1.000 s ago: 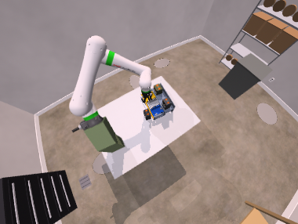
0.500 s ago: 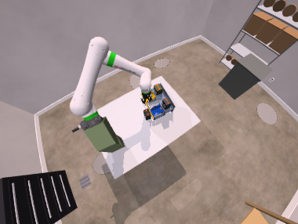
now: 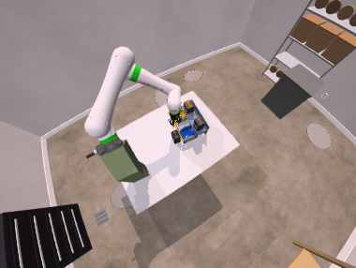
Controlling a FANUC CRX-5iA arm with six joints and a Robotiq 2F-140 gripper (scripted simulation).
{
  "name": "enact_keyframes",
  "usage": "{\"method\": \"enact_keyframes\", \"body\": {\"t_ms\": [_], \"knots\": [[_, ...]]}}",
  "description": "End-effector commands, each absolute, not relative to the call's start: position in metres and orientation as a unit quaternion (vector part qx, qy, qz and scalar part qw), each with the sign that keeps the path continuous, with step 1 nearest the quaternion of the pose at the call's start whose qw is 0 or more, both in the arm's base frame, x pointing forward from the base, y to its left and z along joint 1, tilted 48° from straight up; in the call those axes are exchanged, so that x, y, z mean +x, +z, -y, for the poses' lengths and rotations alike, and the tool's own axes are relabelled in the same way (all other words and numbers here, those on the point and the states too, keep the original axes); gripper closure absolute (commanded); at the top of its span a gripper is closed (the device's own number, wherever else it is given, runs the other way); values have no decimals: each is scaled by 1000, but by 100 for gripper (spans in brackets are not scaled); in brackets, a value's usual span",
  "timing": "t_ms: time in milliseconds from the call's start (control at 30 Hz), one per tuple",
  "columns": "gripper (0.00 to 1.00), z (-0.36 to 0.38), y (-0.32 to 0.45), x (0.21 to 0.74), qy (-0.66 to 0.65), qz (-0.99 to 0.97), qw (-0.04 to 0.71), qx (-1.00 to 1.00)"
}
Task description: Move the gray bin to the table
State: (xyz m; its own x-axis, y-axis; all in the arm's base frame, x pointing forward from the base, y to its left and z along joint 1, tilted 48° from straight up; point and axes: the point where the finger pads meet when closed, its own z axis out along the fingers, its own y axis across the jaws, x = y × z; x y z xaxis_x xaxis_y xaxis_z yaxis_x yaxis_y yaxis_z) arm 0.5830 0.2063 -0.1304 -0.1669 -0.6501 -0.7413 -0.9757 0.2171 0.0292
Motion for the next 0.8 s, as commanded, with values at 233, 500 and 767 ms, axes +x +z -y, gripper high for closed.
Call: {"method": "enact_keyframes", "body": {"t_ms": [233,500,767], "knots": [[72,-202,-127,582,264,-717,308,-567],[72,-202,-127,582,264,-717,308,-567],[72,-199,-124,582,264,-717,308,-567]]}}
